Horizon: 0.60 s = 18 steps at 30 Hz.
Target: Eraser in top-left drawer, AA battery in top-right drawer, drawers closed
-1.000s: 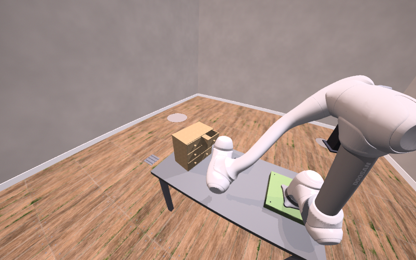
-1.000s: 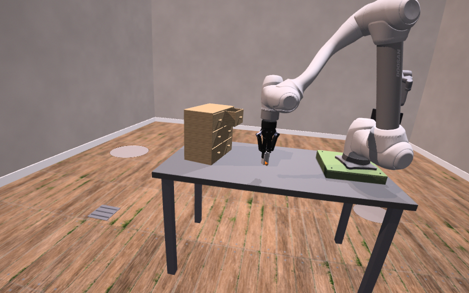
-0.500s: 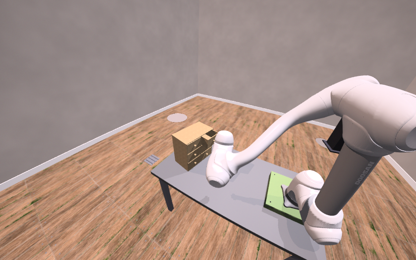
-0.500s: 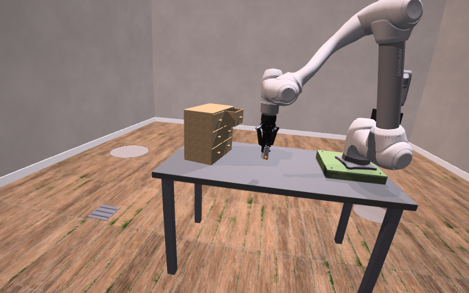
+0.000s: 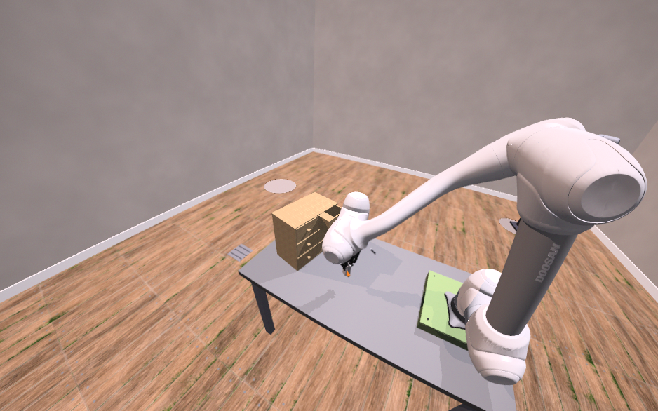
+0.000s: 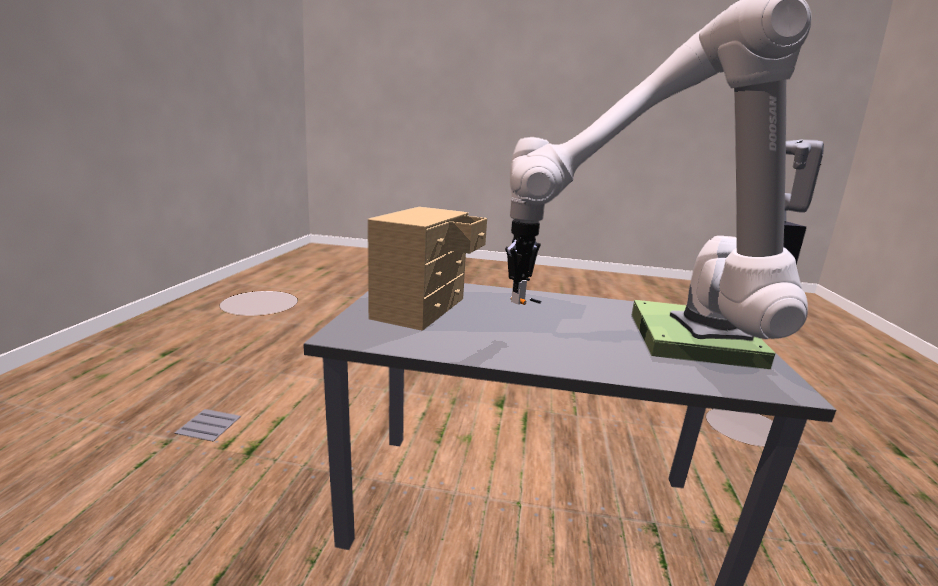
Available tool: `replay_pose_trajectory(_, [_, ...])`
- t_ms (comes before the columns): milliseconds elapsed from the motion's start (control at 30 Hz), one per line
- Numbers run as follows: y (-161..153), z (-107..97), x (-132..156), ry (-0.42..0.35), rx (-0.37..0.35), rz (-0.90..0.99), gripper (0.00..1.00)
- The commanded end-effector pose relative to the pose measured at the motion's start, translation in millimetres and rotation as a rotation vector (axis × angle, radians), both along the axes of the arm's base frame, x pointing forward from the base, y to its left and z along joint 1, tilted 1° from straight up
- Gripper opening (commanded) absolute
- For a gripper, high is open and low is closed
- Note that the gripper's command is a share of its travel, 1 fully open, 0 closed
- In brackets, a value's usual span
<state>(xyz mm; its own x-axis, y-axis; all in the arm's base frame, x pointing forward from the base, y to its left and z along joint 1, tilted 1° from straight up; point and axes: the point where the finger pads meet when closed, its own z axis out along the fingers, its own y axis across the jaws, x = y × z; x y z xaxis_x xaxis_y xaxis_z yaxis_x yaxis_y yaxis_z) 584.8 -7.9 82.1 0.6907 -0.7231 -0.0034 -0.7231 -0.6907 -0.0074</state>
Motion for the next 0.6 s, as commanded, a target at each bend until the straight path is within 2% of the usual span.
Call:
replay_pose_trajectory(0, [-38,-1,2,-0.002,0.013,0.14,0.06])
replay_pose_trajectory(67, [-38,-1,2,-0.002,0.013,0.14,0.06])
replay_pose_trajectory(100, [-56,-1,1,-0.002,0.013,0.204,0.06])
replay_pose_trajectory(133, [-56,-1,1,-0.002,0.013,0.204,0.06])
replay_pose_trajectory(167, [-72,-1,0,-0.003,0.013,0.261,0.06])
replay_pose_trajectory(400, [-112,-2,-4,-0.005,0.012,0.401,0.06])
replay_pose_trajectory(567, [-117,-2,-4,-0.006,0.012,0.418,0.06])
